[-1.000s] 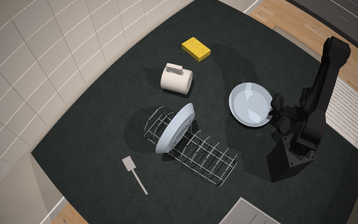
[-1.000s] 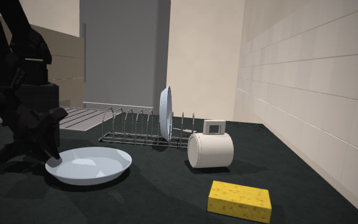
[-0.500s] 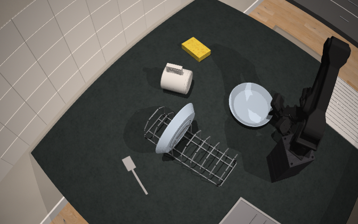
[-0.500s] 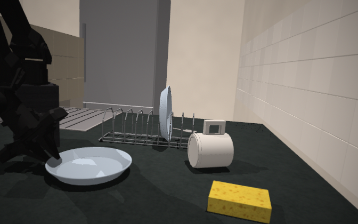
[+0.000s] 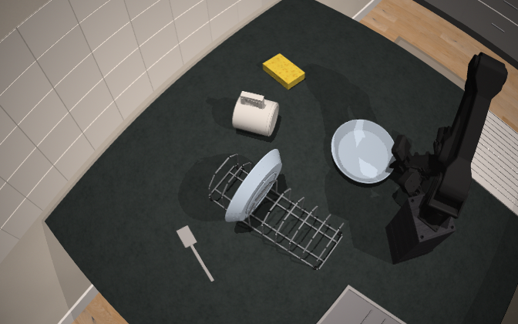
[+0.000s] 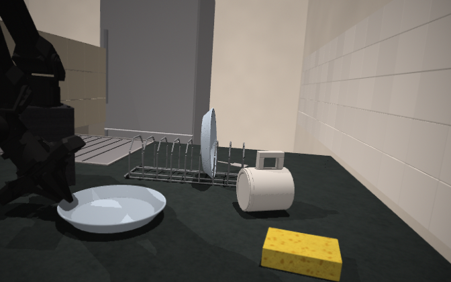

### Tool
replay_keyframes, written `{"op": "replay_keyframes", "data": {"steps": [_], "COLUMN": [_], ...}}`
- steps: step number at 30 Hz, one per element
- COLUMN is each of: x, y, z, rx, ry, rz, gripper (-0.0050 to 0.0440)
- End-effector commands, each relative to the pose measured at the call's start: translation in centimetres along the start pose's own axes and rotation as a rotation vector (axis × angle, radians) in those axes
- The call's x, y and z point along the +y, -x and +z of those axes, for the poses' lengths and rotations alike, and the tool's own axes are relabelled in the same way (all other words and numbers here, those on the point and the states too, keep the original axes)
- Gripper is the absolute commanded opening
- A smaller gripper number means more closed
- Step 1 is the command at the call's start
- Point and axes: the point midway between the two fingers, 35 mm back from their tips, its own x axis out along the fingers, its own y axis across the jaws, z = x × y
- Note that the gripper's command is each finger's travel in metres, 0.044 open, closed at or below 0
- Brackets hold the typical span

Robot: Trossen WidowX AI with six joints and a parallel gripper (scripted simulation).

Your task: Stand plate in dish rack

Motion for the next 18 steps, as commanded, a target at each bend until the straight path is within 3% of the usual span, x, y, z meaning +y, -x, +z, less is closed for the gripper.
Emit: {"op": "replay_keyframes", "data": {"steps": [1, 18], "x": [-0.04, -0.04], "y": [0.01, 0.01], "z": [0.01, 0.01], "rx": [0.0, -0.001], "ry": [0.0, 0.0], "rz": [-0.003, -0.003], "gripper": [0.0004, 0.0]}}
